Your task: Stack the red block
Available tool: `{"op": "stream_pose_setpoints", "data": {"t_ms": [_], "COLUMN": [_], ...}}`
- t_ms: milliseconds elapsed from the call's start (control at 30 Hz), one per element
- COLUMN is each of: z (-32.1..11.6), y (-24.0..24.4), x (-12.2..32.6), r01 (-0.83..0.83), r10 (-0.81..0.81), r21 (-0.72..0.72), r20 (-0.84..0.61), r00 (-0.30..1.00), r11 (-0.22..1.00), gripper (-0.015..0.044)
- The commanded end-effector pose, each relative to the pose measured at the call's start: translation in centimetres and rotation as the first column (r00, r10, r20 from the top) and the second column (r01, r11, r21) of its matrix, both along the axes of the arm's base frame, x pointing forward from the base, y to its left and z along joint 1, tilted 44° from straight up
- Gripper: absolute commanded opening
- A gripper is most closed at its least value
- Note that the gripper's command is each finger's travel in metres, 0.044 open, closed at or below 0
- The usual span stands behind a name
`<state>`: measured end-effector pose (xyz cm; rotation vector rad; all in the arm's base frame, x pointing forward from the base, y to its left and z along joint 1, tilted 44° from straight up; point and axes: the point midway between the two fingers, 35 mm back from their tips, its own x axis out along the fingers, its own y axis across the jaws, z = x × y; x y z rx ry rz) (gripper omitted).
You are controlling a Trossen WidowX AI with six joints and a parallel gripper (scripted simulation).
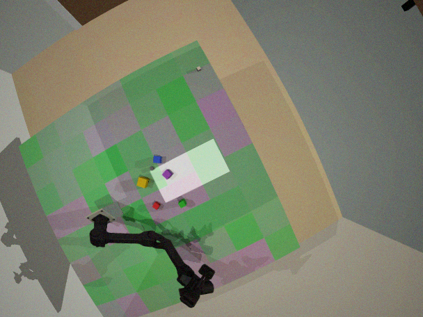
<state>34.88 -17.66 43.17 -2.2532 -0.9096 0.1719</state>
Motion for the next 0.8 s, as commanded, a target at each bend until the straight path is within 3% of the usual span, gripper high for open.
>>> {"op": "stream_pose_setpoints", "data": {"t_ms": [0,100,300,400,633,767], "z": [0.2,2.6,7.3,8.8,11.7,12.7], "y": [0.0,0.4,1.7,3.3,7.9,10.7], "x": [-0.1,-1.6,-8.2,-10.6,-16.7,-19.4], "r01": [0.001,0.028,0.238,0.275,0.541,0.626], "r10": [-0.001,-0.022,-0.109,-0.101,-0.031,0.031], "r21": [-0.002,-0.042,-0.282,-0.29,-0.493,-0.495], "r20": [0.009,0.134,0.408,0.497,0.719,0.799], "r00": [1.0,0.991,0.906,0.862,0.694,0.601], "r11": [1.0,0.999,0.929,0.917,0.681,0.603], "gripper": [0.0426,0.044,0.044,0.044,0.044,0.044]}}
